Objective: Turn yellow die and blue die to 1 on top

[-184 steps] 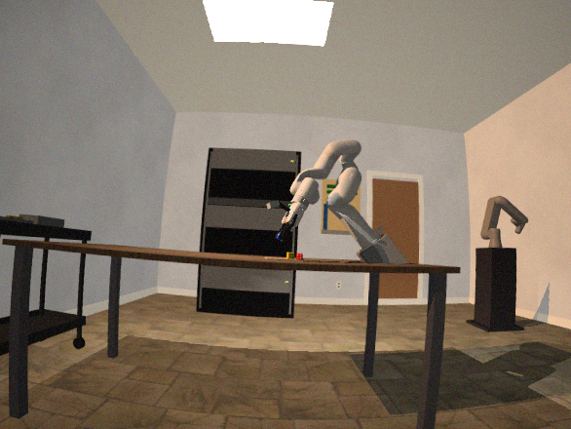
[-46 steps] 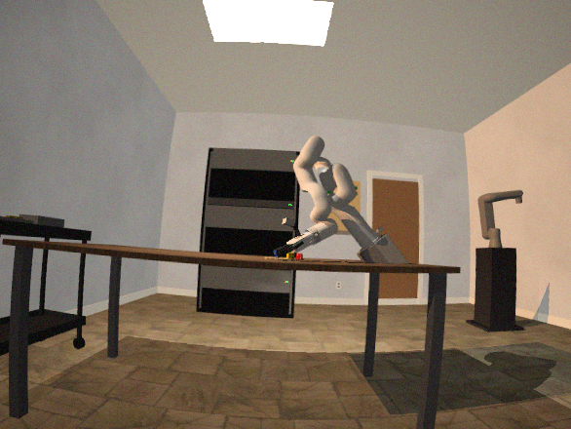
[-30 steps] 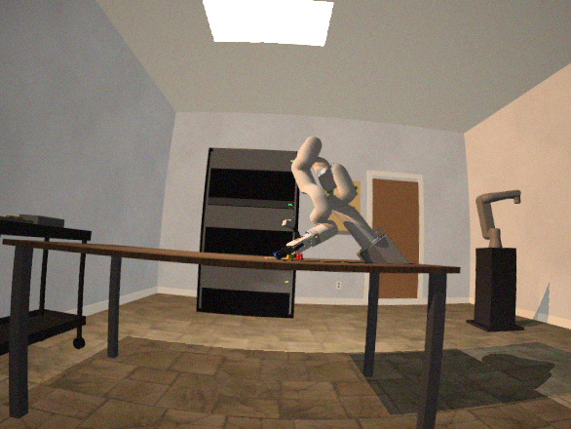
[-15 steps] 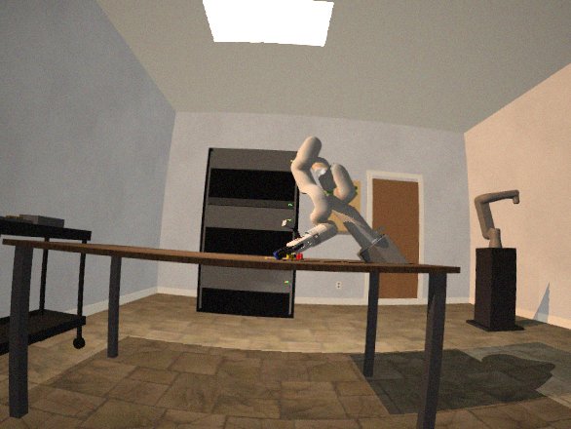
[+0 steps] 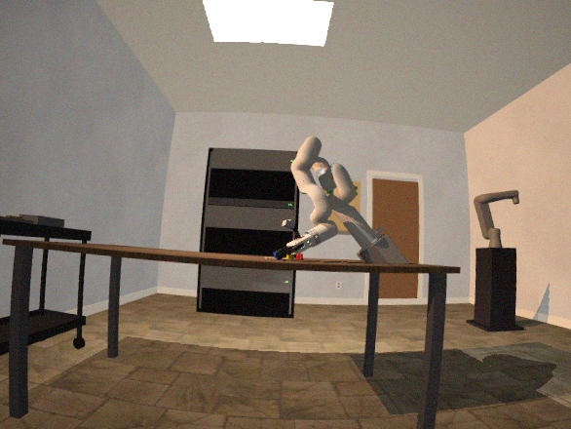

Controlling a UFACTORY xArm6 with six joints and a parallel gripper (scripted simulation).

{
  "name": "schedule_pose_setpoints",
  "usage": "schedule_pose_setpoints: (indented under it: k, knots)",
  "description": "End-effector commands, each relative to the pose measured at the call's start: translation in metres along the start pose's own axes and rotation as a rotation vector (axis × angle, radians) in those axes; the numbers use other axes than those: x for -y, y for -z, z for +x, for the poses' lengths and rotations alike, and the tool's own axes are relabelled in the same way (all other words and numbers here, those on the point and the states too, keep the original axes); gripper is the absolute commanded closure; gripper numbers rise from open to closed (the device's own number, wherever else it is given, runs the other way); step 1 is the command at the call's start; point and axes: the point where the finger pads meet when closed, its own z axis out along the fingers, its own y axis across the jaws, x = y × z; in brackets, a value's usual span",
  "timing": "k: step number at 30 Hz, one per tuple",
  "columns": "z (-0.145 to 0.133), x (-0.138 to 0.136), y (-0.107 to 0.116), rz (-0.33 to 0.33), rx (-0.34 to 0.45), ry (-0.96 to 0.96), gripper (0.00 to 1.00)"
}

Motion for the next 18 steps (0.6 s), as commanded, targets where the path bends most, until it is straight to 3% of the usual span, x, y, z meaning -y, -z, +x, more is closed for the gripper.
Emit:
schedule_pose_setpoints:
  k: [1,9,18]
  knots:
    - [0.0005,0.0001,-0.0002,0.000,-0.001,0.000,0.73]
    - [0.0005,0.0001,-0.0002,0.000,-0.001,0.000,0.69]
    - [0.0005,0.0001,-0.0002,0.000,-0.001,0.000,0.57]
